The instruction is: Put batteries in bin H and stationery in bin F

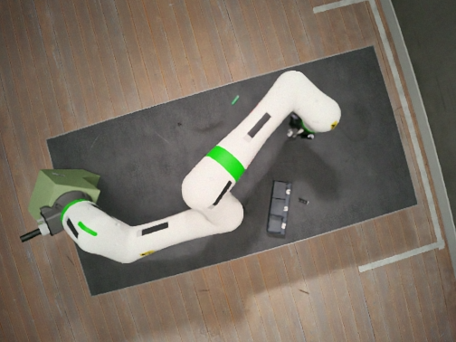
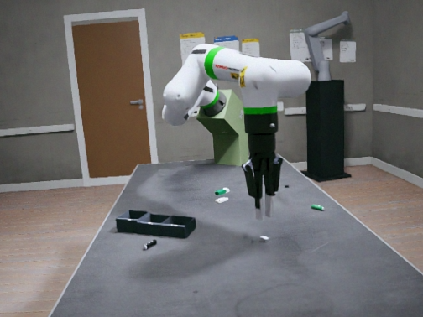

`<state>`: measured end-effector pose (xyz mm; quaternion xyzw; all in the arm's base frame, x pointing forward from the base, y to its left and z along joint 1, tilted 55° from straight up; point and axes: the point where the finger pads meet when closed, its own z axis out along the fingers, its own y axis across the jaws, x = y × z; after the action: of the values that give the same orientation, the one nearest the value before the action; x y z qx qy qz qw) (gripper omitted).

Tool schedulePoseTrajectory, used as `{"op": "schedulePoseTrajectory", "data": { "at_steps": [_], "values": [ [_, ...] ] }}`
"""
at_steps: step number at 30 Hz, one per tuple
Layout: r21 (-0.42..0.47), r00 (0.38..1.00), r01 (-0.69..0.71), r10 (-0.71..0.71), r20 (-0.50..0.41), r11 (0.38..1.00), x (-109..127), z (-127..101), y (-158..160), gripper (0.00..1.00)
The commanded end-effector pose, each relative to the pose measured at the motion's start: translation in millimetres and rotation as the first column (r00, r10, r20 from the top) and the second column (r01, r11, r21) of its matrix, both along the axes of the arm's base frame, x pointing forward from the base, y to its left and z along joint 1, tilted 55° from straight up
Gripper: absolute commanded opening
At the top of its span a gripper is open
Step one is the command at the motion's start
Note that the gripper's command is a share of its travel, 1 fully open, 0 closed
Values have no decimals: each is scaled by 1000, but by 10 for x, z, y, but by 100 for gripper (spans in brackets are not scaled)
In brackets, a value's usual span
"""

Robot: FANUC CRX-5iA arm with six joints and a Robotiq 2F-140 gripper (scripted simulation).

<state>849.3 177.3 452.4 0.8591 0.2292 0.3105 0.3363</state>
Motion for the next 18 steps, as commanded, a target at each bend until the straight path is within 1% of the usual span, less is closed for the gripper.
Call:
{"op": "schedulePoseTrajectory", "data": {
  "at_steps": [1,10,18],
  "values": [
    [0,1000,0,0,1,1000,-1,3,3,26],
    [0,1000,0,0,1,1000,-1,3,3,26],
    [0,1000,0,0,1,1000,164,-136,-101,26]
  ]
}}
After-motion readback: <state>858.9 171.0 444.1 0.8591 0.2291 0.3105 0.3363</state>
